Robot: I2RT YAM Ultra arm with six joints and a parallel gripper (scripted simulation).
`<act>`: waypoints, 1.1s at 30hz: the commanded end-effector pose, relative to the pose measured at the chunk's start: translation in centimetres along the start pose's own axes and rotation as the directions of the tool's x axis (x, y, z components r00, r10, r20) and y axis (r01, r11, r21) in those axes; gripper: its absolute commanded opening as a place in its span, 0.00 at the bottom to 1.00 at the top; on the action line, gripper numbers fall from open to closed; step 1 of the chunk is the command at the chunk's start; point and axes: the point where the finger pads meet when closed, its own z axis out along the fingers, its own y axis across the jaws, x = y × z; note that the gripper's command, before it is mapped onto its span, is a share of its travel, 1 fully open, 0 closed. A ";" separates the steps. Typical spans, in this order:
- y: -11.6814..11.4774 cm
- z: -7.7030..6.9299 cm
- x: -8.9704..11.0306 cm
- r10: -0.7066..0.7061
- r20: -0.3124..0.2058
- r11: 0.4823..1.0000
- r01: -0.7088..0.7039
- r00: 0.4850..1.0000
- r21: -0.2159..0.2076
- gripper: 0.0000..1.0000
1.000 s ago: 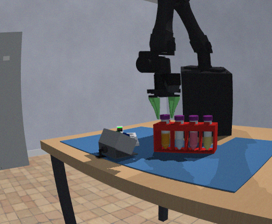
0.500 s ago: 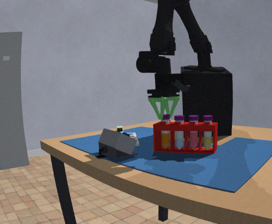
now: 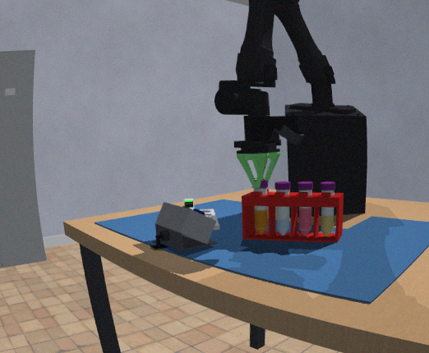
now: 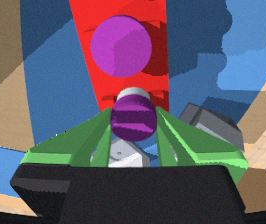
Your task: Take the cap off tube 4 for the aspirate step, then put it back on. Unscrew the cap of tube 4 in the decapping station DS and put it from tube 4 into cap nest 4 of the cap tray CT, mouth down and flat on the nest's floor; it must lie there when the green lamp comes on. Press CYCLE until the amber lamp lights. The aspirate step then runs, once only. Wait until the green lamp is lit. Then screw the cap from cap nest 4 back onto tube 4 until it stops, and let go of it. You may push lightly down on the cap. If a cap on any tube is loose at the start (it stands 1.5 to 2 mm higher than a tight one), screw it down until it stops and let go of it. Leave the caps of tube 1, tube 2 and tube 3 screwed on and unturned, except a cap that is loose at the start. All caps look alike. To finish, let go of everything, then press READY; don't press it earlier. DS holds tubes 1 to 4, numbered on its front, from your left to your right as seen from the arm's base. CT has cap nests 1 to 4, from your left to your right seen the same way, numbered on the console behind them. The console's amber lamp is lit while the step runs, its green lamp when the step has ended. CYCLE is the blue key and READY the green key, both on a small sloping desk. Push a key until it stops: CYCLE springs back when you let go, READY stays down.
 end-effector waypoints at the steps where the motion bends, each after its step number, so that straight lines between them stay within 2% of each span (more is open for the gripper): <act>1: -0.2 -0.2 0.0 -0.008 -0.001 1.000 0.008 1.000 0.006 0.00; 10: -0.2 -0.2 0.0 -0.008 -0.001 1.000 0.008 1.000 0.006 0.00; 13: -0.2 -0.2 0.0 0.141 0.000 0.990 -0.141 0.990 0.006 0.00; 16: -0.2 -0.2 0.0 0.288 0.001 0.958 -0.288 0.958 0.006 0.00; 20: -0.2 -0.2 0.0 0.472 0.002 0.881 -0.472 0.881 0.006 0.00; 25: -0.2 -0.2 0.0 0.676 0.004 0.737 -0.676 0.737 0.005 0.00; 27: -0.2 -0.2 0.0 0.676 0.004 0.737 -0.676 0.737 0.005 0.00; 33: -0.3 -0.1 0.0 0.863 0.005 0.505 -0.863 0.505 0.004 0.00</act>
